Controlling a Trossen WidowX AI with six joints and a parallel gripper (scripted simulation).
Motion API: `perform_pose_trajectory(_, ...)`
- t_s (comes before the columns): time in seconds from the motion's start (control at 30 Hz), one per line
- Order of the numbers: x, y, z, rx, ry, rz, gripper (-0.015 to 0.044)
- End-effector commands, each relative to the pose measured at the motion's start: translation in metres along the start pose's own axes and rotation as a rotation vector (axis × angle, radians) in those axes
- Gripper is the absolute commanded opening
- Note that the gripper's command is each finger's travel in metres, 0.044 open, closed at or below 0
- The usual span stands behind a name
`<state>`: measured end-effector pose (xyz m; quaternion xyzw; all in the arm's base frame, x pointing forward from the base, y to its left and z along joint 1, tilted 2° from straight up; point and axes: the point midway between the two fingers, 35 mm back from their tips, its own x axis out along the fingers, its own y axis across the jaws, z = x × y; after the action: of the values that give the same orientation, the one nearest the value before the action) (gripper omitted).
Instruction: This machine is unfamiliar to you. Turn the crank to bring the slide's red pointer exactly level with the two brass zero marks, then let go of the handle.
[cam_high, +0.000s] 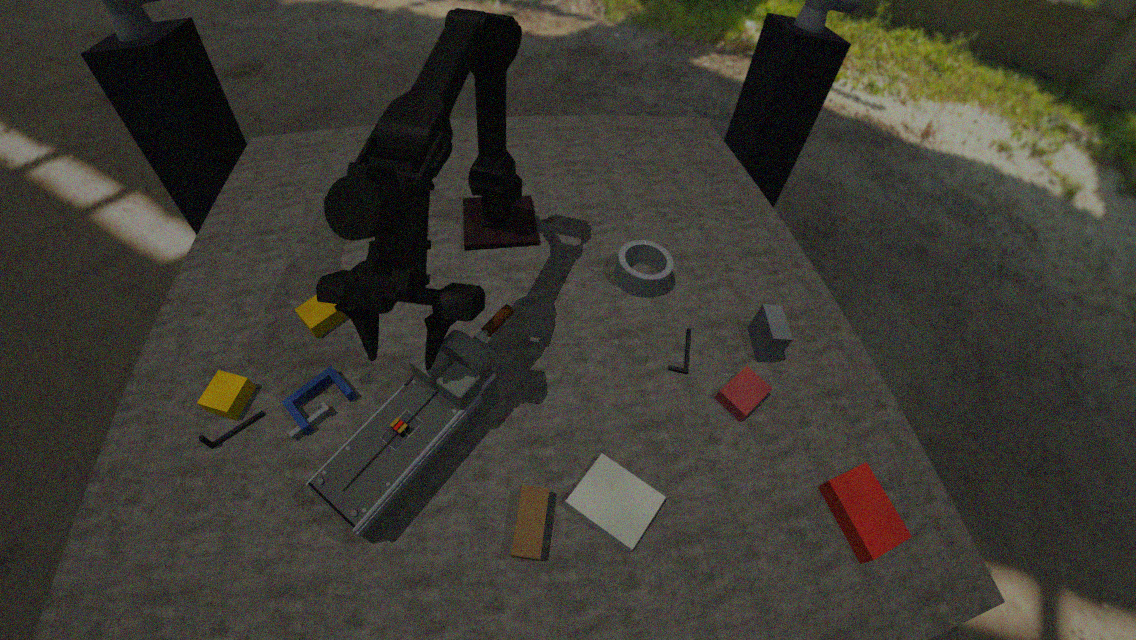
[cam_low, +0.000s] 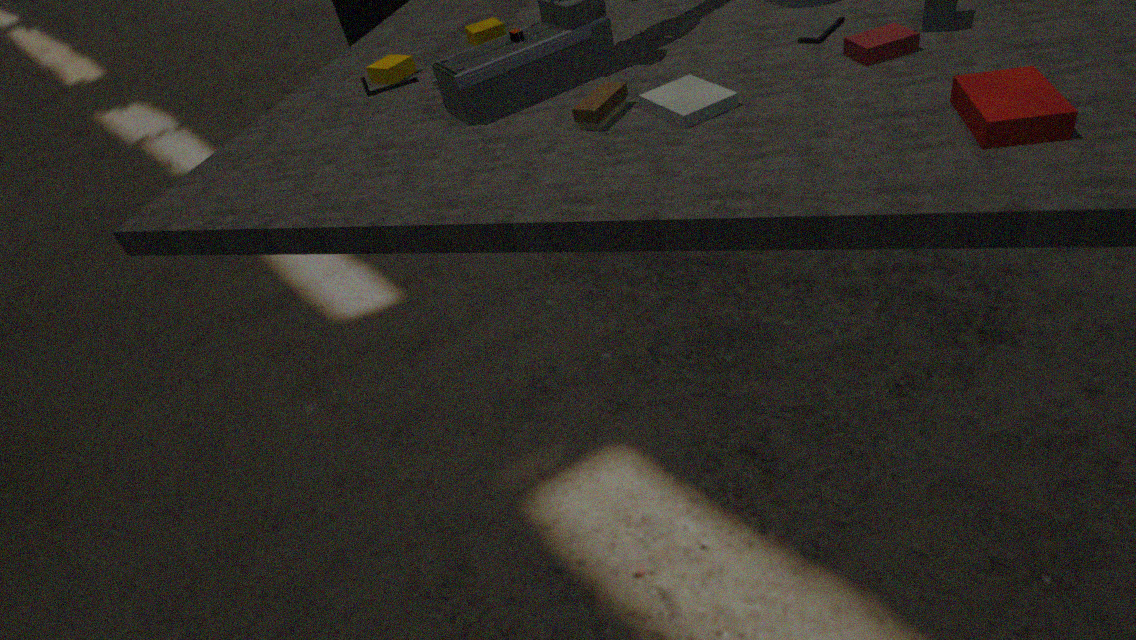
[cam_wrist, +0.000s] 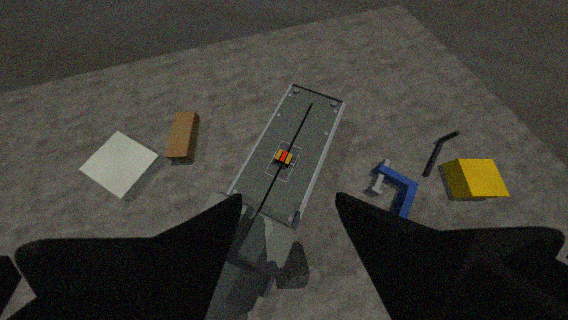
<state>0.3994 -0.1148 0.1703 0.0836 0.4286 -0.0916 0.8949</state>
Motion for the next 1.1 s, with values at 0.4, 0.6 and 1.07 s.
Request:
perform_pose_trajectory(0.4, 0.0, -0.0001, 0.0, 0.0, 0.0, -0.001, 0.0)
perform_pose_trajectory(0.6, 0.0, -0.0001, 0.0, 0.0, 0.0, -0.001, 0.0)
perform_pose_trajectory(1.07, 0.0, 0.0001, 0.0, 0.0, 0.0, 0.001, 0.0053)
